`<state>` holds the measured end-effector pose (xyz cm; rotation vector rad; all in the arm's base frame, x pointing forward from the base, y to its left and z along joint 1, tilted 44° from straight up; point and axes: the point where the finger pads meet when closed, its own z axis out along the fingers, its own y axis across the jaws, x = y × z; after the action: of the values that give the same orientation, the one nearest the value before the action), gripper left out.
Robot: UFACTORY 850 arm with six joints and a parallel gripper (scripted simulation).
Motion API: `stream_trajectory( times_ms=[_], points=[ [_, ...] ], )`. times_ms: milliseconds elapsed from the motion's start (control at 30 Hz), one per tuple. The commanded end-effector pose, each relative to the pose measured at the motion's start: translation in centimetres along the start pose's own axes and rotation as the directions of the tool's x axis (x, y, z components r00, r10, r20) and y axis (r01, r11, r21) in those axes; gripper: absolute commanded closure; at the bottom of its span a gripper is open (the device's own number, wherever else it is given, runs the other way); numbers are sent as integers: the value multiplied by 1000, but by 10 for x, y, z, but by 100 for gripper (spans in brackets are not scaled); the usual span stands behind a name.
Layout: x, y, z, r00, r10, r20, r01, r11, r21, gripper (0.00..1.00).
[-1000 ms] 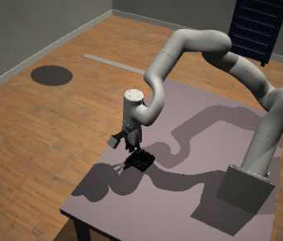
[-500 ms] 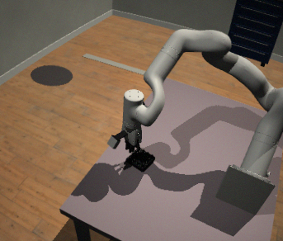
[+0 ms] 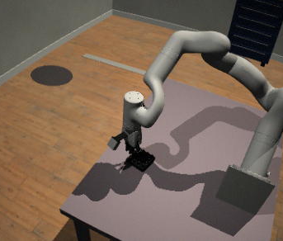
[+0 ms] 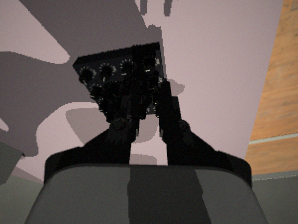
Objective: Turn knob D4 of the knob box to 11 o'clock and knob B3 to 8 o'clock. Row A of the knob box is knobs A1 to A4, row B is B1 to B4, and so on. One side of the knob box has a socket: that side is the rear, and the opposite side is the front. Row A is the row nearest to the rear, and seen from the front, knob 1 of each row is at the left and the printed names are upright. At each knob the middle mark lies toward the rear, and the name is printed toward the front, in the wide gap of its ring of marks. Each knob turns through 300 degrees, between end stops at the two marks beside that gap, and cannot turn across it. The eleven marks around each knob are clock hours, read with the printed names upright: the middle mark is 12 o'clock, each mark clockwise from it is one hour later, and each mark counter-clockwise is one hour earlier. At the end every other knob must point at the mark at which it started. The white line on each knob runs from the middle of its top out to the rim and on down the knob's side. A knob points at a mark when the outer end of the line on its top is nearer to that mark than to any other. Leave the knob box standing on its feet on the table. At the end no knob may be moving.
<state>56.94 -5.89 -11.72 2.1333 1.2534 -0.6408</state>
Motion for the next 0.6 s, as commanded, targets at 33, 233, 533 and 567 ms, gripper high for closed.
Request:
stream_trajectory(
  times_ms=[33,233,533,567],
  points=[
    [0,1,6,1000,1,-1,-1,1000,-1,81],
    [0,0,12,1000,1,-1,-1,1000,-1,81],
    [0,0,25,1000,1,-1,-1,1000,-1,81],
    [0,0,26,1000,1,-1,-1,1000,-1,81]
  ],
)
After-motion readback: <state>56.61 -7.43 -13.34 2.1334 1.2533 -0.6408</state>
